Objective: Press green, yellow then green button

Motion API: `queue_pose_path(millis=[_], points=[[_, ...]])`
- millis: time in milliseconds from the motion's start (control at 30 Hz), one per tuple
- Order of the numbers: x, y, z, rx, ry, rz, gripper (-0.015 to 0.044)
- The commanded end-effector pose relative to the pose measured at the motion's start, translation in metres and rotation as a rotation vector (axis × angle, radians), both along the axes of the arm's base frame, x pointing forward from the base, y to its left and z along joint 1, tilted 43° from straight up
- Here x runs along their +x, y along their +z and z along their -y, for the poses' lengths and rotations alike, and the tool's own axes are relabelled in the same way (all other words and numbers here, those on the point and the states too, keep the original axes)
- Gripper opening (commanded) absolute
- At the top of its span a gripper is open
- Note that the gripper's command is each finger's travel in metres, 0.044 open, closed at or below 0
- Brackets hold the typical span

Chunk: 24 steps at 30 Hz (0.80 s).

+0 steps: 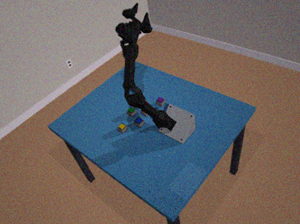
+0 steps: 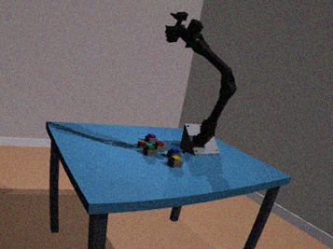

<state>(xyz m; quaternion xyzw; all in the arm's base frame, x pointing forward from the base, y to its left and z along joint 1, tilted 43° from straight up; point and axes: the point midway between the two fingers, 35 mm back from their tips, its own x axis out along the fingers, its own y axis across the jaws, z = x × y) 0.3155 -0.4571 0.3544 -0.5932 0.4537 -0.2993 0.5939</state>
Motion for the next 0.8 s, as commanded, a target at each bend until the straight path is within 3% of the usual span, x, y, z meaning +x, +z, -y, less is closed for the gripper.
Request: queue_pose_path(millis=[0, 400, 767], points=[[0.039, -0.059, -0.035, 0.228, 0.129, -0.011, 0.0400], [0.090, -0.176, -0.168, 0.855, 0.315, -0.079, 0.0400], [0.068, -0.247, -0.326, 1.518, 0.215, -0.272, 0.0400]])
